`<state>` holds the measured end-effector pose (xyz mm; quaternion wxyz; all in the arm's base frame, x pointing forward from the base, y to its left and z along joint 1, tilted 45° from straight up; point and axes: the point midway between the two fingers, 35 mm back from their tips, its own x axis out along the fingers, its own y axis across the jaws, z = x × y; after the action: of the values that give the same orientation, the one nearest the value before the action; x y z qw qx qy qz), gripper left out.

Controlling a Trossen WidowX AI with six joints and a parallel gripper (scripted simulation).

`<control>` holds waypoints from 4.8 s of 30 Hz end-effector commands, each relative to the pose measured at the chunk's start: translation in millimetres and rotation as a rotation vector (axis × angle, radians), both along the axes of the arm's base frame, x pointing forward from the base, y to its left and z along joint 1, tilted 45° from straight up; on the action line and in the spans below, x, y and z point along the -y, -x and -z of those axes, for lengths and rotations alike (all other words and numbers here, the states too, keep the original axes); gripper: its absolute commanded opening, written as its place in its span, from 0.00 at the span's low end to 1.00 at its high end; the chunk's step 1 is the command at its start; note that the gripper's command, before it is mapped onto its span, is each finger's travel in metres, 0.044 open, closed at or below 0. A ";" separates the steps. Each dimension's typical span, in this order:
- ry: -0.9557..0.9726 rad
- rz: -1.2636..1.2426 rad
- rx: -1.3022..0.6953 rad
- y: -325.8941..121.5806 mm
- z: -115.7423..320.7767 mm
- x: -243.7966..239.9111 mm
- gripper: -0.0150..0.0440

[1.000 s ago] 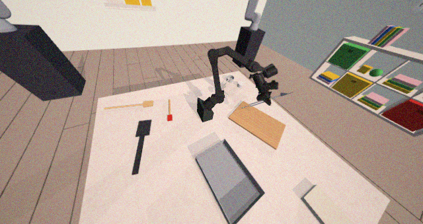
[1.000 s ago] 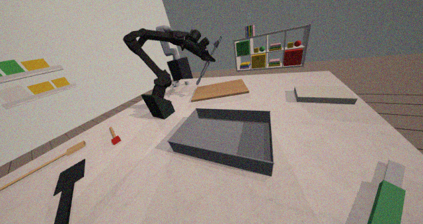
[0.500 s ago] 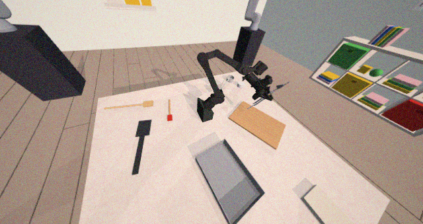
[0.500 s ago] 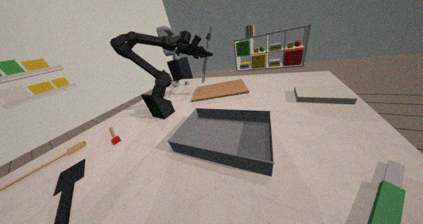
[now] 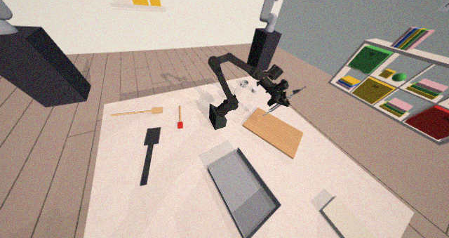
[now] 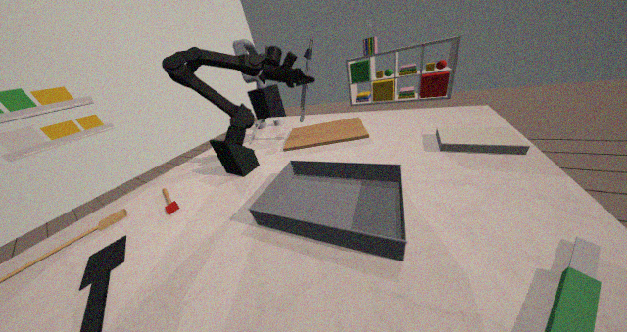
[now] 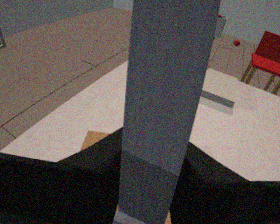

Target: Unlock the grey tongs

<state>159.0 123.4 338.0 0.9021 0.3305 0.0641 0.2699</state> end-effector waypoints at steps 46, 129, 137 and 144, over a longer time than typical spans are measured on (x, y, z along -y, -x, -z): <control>0.449 -0.204 -0.202 -17.6 21.6 -35.7 0.00; 0.550 -0.763 -0.769 -38.0 66.2 -86.9 0.00; 0.549 -0.763 -0.768 -38.5 75.1 -96.3 0.00; 0.547 -0.763 -0.768 -38.3 82.9 -104.6 0.00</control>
<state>197.1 224.5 260.5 0.7063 0.1121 0.5638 0.4132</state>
